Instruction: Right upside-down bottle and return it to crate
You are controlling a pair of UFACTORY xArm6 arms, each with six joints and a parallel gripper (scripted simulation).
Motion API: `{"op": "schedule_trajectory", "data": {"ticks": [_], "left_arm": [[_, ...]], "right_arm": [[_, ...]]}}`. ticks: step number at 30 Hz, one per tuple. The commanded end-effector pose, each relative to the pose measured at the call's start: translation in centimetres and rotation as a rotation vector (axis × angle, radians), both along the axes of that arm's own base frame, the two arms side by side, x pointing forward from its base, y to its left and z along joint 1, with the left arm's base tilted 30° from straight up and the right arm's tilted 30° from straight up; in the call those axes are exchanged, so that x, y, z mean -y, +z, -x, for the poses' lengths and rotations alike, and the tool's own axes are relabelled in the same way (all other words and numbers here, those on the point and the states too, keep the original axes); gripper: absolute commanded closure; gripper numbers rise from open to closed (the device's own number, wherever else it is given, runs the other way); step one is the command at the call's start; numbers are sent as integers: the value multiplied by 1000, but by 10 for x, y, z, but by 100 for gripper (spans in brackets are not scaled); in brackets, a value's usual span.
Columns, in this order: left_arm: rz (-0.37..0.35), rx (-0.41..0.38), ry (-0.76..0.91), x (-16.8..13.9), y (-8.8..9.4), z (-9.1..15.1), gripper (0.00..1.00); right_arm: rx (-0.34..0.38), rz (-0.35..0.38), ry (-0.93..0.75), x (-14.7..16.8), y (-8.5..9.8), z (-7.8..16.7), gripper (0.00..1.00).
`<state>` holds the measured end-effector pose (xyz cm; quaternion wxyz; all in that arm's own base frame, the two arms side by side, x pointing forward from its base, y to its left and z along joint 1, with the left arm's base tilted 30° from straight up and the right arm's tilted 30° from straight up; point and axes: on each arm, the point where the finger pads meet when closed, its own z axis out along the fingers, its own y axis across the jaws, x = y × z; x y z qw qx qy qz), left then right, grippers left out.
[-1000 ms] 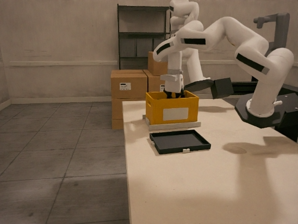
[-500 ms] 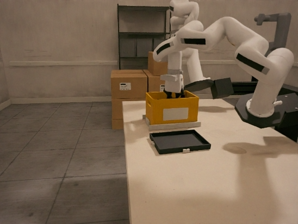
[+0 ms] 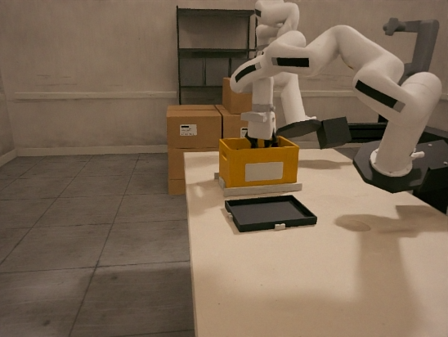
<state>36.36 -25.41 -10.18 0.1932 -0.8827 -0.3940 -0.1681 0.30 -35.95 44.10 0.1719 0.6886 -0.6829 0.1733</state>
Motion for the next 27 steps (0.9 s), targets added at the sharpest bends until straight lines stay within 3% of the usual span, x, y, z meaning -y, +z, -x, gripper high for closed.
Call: {"op": "schedule_trajectory", "data": {"ticks": [1,18,27], "left_arm": [[3,2,-1,1,1,-1,59],[3,2,-1,2,2,0,57],[3,2,-1,7,12,1,57]], "right_arm": [[0,4,0,0,2,0,0],[0,4,0,0,2,0,0],[0,4,0,0,2,0,0]]}}
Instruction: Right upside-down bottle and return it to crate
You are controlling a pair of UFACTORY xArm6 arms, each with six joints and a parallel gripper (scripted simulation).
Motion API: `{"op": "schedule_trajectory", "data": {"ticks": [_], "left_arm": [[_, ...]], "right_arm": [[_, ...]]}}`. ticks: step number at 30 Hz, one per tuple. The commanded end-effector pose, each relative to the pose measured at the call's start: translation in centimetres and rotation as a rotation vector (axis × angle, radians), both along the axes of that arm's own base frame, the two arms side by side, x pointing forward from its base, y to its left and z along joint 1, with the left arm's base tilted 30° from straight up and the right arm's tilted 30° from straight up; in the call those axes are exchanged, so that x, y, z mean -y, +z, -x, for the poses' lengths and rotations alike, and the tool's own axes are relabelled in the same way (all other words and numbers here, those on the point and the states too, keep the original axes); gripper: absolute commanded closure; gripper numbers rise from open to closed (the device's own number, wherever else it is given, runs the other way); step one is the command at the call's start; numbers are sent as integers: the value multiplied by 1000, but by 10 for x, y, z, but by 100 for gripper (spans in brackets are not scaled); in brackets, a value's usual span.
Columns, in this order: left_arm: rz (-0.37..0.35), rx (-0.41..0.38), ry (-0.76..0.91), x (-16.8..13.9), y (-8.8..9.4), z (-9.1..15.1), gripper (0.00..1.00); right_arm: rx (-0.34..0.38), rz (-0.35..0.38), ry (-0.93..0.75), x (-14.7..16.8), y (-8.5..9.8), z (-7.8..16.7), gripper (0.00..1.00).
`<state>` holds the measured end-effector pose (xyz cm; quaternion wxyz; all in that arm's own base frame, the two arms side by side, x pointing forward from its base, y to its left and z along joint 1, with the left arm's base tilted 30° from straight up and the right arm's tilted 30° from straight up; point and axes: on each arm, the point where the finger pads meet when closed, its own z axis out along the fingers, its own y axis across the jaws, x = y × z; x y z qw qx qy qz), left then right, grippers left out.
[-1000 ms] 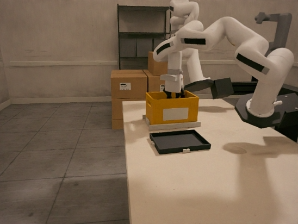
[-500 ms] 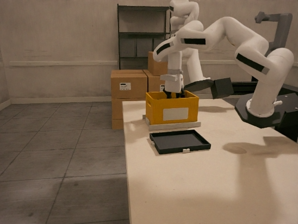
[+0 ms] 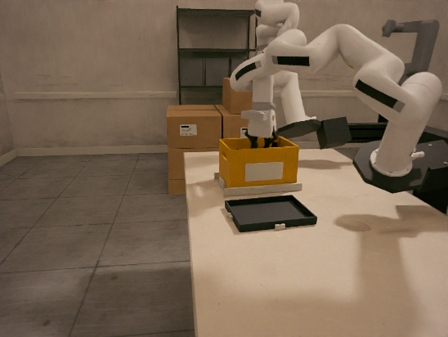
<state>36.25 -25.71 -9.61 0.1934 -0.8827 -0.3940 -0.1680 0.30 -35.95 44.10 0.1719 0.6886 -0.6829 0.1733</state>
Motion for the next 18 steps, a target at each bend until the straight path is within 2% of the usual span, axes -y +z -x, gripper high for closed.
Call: {"op": "schedule_trajectory", "data": {"ticks": [1,8,18], "left_arm": [[3,3,-1,5,8,0,57],[3,3,-1,13,22,3,57],[3,3,-1,35,63,10,57]], "right_arm": [[0,4,0,0,2,0,0],[0,4,0,0,2,0,0],[0,4,0,0,2,0,0]]}}
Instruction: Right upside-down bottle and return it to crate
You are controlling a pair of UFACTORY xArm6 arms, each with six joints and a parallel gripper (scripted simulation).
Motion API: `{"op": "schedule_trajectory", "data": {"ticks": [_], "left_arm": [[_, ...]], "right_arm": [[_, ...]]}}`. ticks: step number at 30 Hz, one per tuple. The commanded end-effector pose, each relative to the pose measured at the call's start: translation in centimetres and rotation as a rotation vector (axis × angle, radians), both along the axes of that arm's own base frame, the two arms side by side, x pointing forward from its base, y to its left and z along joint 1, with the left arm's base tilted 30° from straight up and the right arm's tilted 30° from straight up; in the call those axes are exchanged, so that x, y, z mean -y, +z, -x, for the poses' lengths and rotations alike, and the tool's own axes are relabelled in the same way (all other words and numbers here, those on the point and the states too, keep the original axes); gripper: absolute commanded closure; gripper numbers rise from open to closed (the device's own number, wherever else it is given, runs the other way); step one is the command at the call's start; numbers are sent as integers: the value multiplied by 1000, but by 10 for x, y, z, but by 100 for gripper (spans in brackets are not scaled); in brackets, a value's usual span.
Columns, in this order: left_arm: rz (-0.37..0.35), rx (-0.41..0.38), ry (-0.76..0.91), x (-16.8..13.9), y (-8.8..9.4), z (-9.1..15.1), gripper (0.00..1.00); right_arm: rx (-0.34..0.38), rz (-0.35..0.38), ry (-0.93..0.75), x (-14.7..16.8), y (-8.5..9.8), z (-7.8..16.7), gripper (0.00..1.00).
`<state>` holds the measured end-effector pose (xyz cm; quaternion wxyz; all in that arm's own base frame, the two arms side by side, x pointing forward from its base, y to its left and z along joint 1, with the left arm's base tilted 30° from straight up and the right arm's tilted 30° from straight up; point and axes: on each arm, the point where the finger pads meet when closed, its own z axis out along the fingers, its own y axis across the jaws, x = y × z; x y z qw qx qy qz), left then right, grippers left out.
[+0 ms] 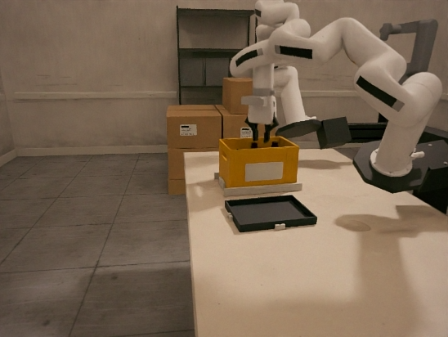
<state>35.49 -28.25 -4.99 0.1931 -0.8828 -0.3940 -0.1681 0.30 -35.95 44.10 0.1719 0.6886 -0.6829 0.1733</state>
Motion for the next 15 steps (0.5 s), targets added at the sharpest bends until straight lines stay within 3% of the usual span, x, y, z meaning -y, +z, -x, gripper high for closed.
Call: {"op": "schedule_trajectory", "data": {"ticks": [1,9,15], "left_arm": [[2,2,-1,12,22,3,57],[2,2,-1,29,53,8,57],[-7,-29,-60,10,61,-8,57]], "right_arm": [[0,4,0,0,2,0,0],[0,4,0,0,2,0,0],[0,4,0,0,2,0,0]]}}
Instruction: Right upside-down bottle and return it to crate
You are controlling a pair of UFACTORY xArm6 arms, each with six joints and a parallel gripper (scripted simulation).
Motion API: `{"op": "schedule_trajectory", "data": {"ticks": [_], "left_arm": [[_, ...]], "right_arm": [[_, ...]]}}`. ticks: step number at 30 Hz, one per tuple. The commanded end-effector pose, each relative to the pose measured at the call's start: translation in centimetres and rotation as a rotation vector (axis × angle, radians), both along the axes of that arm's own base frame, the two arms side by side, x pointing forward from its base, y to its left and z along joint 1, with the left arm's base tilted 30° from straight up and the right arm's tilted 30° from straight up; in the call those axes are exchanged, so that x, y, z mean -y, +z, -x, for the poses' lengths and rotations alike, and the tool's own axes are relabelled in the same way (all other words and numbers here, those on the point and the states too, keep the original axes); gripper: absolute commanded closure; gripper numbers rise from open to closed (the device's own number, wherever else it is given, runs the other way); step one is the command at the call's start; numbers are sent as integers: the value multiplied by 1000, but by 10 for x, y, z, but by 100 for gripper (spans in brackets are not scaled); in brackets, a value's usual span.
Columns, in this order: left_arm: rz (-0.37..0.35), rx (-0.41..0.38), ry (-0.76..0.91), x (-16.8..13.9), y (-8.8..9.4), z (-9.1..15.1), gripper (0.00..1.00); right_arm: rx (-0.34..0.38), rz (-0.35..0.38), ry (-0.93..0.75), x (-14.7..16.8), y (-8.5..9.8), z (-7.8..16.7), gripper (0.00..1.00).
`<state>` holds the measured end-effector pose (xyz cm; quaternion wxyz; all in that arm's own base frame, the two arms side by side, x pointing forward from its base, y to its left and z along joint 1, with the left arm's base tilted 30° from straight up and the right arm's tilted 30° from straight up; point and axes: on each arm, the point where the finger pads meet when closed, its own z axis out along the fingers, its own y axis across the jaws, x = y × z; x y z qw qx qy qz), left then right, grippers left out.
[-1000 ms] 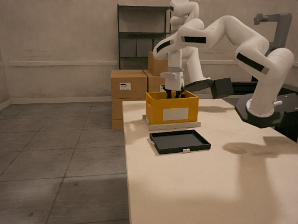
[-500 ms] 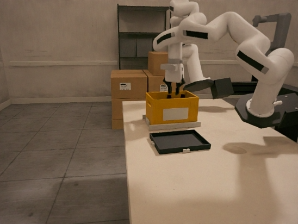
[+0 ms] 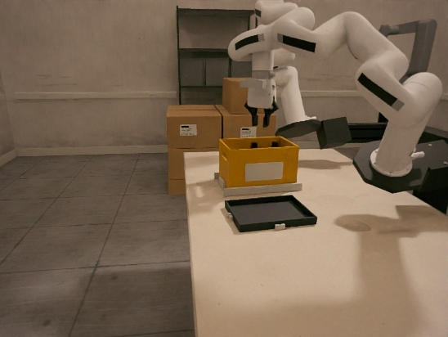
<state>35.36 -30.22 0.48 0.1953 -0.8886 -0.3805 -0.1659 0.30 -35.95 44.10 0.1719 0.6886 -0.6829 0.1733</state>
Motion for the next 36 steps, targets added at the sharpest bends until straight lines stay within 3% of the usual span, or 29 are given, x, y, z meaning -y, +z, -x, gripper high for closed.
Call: {"op": "schedule_trajectory", "data": {"ticks": [1,22,36], "left_arm": [[-4,-22,-45,-13,8,-12,57],[-44,-146,-279,-99,36,-59,57],[-70,-226,-425,-157,51,-74,57]], "right_arm": [[0,4,0,0,2,0,0],[0,4,0,0,2,0,0],[0,4,0,0,2,0,0]]}}
